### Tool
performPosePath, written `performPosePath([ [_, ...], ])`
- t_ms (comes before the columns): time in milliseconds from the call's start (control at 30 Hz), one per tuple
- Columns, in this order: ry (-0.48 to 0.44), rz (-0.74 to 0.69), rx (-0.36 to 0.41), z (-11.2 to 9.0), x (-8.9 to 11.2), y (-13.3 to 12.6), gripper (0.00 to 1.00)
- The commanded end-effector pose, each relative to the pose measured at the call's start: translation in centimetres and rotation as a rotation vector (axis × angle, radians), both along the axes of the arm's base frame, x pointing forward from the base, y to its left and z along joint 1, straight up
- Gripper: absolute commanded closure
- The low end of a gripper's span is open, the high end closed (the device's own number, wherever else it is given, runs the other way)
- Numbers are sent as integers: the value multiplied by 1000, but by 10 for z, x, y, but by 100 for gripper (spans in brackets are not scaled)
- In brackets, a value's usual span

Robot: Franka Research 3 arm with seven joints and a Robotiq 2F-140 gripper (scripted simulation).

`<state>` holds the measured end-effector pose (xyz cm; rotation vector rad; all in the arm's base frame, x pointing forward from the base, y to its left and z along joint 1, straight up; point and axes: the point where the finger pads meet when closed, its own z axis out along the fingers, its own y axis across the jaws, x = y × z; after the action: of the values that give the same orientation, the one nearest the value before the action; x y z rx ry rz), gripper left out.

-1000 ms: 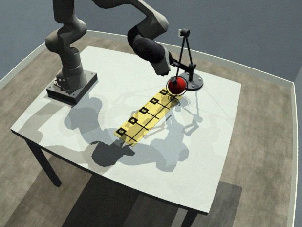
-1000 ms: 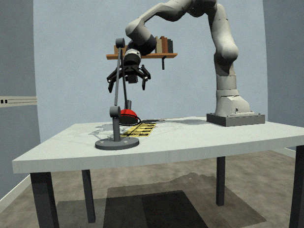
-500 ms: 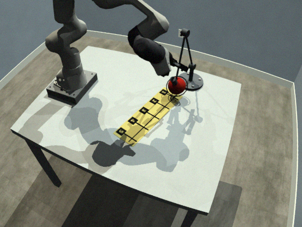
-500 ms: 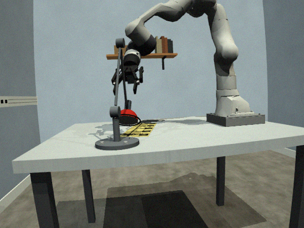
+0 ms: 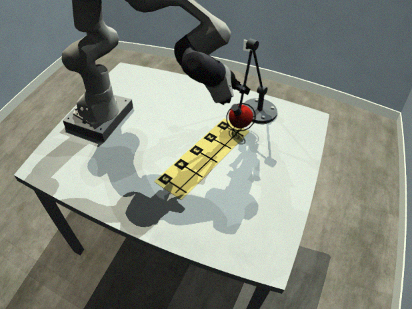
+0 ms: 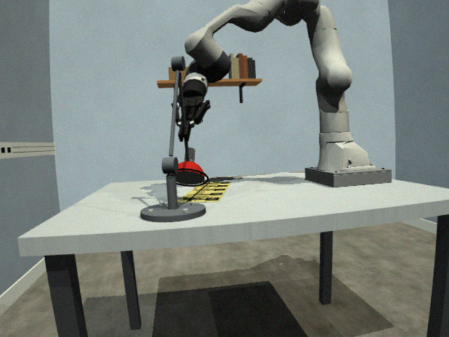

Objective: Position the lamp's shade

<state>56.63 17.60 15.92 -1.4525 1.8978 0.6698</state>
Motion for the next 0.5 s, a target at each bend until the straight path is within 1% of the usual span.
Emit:
performPosePath([
  [0, 1, 1, 1, 0, 0, 0, 90],
  [333, 0, 0, 0, 0, 0, 0, 90],
  [467, -3, 0, -1, -1, -2, -9, 90],
])
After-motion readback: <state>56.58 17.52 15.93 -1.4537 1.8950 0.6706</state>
